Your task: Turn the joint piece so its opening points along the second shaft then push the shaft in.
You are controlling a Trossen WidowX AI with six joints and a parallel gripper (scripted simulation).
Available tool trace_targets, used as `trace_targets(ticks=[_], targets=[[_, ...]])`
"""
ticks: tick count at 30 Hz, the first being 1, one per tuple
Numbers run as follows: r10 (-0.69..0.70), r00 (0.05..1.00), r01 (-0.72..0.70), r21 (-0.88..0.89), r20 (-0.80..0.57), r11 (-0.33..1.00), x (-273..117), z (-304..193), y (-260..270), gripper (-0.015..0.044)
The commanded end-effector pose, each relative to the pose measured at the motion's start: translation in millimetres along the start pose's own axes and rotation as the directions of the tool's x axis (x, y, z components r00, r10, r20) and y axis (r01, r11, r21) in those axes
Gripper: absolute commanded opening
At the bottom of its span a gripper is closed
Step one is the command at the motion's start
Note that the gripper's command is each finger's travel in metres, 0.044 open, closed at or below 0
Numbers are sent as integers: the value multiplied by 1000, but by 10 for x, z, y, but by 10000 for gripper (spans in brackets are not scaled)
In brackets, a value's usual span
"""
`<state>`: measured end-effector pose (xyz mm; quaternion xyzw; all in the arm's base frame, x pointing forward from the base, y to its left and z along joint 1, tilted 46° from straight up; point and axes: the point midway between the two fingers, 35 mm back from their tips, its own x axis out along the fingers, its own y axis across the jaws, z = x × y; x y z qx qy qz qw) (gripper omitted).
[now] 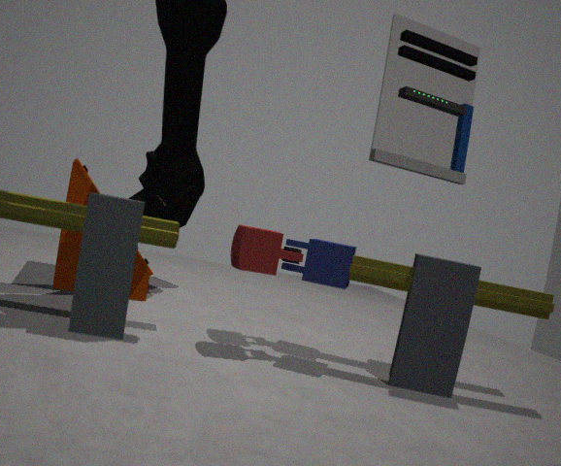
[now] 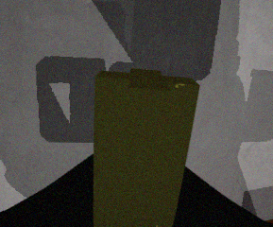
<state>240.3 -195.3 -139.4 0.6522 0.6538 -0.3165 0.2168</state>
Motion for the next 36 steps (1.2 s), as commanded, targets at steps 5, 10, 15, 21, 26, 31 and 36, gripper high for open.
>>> trace_targets(ticks=[5, 10, 15, 21, 26, 31, 36], targets=[[0, 1000, 0, 0, 0, 1000, 0, 0, 0, 67], [0, 1000, 0, 0, 0, 1000, 0, 0, 0, 67], [0, 1000, 0, 0, 0, 1000, 0, 0, 0, 67], [0, 1000, 0, 0, 0, 1000, 0, 0, 0, 67], [0, 1000, 0, 0, 0, 1000, 0, 0, 0, 67], [0, 1000, 0, 0, 0, 1000, 0, 0, 0, 67], [0, 1000, 0, 0, 0, 1000, 0, 0, 0, 67]])
